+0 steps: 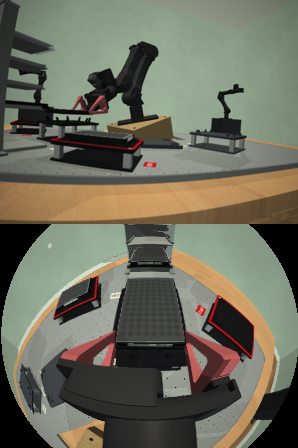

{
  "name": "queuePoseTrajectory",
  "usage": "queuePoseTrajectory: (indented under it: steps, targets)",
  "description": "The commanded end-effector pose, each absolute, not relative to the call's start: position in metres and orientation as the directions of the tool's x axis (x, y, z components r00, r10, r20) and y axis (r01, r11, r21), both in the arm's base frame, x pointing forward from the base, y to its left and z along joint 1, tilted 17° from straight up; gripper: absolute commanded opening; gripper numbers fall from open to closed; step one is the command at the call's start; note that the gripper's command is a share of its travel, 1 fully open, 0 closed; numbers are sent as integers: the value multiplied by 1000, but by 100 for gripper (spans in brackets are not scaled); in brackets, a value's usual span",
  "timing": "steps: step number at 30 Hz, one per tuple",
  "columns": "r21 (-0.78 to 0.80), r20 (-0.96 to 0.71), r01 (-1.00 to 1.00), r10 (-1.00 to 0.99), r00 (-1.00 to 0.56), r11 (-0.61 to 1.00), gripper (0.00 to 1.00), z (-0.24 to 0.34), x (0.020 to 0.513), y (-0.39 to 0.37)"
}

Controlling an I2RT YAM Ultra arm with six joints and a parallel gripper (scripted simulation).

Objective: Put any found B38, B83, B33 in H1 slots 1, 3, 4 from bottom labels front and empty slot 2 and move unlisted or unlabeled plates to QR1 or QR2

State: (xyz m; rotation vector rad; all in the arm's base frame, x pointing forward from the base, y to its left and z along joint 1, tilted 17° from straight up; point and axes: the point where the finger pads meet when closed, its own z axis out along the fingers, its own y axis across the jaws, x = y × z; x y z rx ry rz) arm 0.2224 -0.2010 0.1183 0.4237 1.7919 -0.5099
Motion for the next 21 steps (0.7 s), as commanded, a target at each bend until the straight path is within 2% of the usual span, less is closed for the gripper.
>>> queuePoseTrajectory:
  steps: [1,21]
  targets:
    - [-122,-962,528,30,-270,841,86,122,223,-201]
    - [-122,-962,528,29,-270,841,86,139,220,-196]
